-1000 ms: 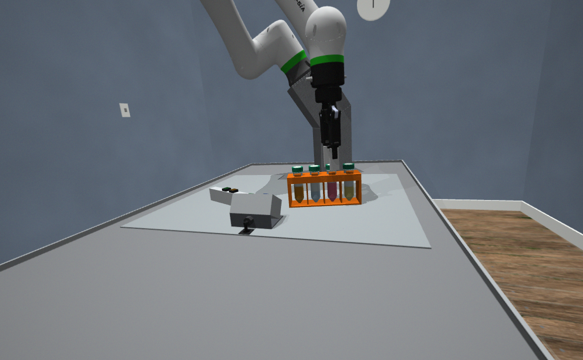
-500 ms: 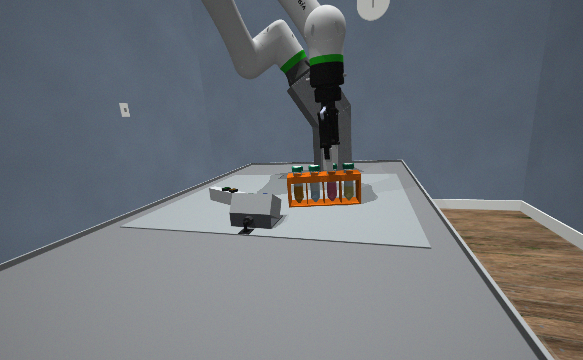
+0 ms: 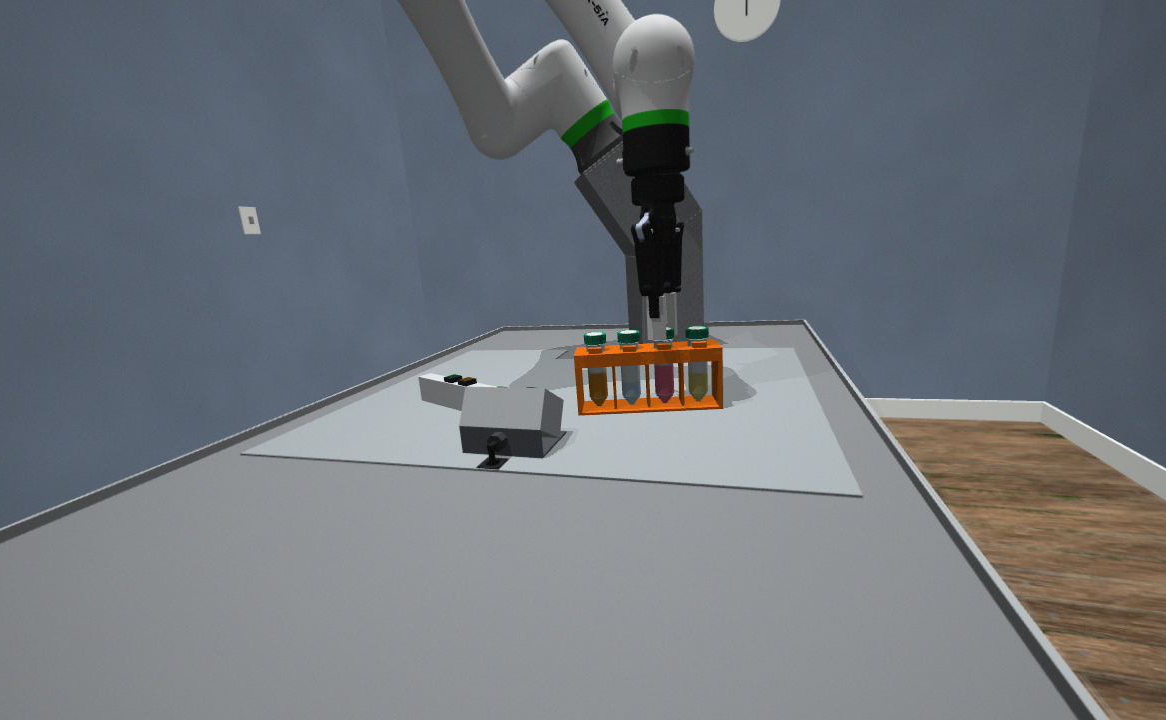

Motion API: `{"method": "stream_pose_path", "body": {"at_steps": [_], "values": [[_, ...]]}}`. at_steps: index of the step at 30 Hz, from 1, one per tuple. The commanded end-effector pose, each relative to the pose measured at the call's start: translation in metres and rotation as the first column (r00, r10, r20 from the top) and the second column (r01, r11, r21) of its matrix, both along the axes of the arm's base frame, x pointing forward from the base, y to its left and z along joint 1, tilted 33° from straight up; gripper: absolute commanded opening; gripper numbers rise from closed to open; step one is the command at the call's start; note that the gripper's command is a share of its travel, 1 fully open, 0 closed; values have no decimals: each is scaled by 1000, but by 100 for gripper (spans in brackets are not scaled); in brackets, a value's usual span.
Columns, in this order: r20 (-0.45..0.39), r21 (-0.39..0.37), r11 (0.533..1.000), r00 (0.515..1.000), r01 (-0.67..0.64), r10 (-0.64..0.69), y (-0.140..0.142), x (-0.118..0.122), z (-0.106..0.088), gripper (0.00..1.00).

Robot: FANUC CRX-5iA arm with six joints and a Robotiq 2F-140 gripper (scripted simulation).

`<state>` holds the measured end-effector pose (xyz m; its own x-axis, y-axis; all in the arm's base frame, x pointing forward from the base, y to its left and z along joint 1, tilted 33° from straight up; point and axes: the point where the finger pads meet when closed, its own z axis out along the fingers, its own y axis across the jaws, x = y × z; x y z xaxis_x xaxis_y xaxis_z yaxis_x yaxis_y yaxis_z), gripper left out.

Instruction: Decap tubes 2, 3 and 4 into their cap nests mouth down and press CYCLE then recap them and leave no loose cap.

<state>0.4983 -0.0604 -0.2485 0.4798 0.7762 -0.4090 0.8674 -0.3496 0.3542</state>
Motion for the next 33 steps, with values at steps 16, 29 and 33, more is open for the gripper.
{"method": "stream_pose_path", "body": {"at_steps": [16,29,33], "values": [[-211,-17,943,923,-333,322,0,0,0,0],[-491,90,667,549,-740,676,0,0,0,0],[-509,105,637,509,-763,694,0,0,0,0]]}}
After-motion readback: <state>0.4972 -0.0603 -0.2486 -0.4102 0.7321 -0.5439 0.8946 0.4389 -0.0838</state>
